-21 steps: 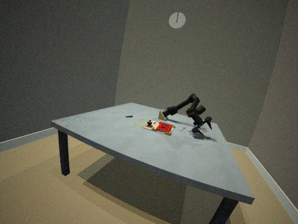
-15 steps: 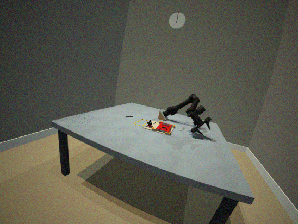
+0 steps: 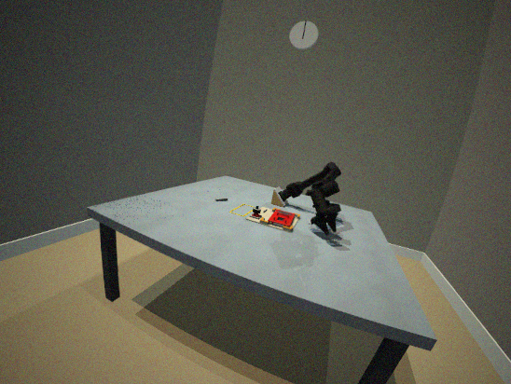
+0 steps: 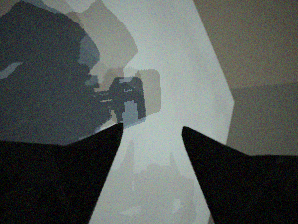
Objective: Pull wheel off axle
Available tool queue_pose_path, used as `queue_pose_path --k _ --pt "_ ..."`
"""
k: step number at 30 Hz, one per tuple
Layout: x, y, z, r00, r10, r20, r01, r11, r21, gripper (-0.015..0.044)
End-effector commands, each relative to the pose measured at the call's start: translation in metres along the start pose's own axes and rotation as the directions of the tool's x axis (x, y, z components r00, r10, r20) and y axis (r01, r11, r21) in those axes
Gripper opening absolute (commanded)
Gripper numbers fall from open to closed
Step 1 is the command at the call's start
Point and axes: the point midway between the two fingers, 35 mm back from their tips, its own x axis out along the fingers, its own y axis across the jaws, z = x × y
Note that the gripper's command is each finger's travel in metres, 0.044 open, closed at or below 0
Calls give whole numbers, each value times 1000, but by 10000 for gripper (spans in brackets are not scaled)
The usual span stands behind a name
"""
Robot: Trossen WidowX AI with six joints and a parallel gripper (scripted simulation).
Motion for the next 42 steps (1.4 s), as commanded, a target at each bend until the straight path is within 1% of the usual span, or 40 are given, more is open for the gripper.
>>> queue_pose_path --k 1,5,9,10,12,15,18,20,23,26,29,32,35,38,39,42 --pt "-23 -8 -55 988 1 -152 55 928 367 300" --pt "-47 -7 -94 967 15 -253 141 798 586 300" --pt "-72 -2 -127 940 43 -339 244 612 752 300" --pt "-77 0 -134 932 56 -358 271 551 789 300" --pt "-91 6 -151 912 90 -401 338 390 856 300" --pt "-112 18 -174 880 148 -452 436 129 891 300" --pt "-135 31 -192 847 213 -487 519 -138 844 300" --pt "-151 41 -202 825 260 -502 564 -311 765 300" --pt "-177 57 -214 792 334 -511 605 -546 580 300" --pt "-198 72 -220 769 398 -500 607 -701 374 300" --pt "-217 86 -222 752 456 -476 581 -799 152 300" --pt "-236 99 -221 742 512 -433 527 -845 -97 300" --pt "-253 112 -217 738 560 -377 452 -825 -340 300" --pt "-269 123 -210 739 596 -312 366 -745 -557 300" --pt "-272 125 -208 740 603 -297 347 -722 -599 300" --pt "-273 125 -208 741 604 -293 341 -714 -611 300"
